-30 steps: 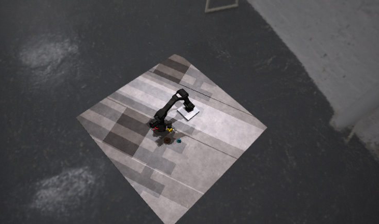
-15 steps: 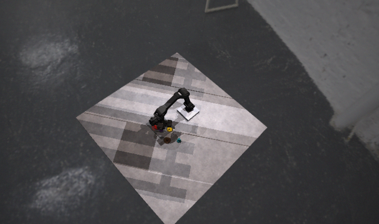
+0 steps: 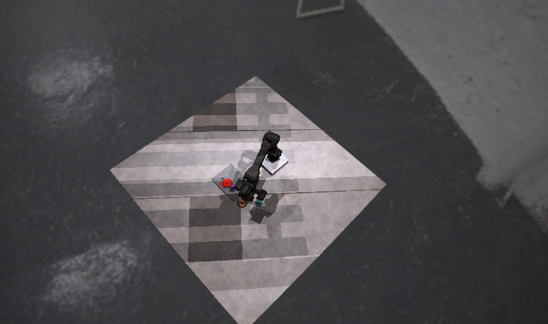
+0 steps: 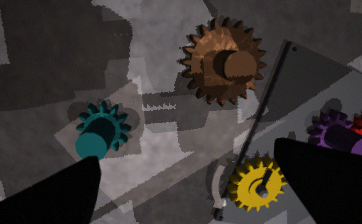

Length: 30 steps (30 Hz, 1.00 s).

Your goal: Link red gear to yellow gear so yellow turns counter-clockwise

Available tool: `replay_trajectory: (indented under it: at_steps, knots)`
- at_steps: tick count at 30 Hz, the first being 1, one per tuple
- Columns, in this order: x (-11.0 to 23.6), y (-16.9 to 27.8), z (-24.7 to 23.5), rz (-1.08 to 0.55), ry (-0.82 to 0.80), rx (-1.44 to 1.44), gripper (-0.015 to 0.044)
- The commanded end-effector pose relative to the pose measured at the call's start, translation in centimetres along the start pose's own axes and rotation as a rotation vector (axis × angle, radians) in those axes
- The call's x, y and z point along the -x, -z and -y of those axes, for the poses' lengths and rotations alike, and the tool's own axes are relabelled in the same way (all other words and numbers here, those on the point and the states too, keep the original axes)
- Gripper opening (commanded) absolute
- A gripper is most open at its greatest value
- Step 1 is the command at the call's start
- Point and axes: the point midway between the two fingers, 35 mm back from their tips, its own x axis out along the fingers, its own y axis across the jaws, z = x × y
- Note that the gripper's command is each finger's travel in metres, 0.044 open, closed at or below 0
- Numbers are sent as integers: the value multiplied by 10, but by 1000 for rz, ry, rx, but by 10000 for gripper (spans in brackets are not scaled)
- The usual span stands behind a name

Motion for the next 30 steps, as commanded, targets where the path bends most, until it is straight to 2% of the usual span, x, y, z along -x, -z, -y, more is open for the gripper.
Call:
replay_trajectory:
  at_steps: [1,9,16,30]
  knots:
    - [1,6,-57,4,-7,-122,440]
    - [1,7,-59,4,-8,-123,440]
    - [-21,7,-59,4,-8,-123,440]
    - [-37,7,-59,4,-8,-123,440]
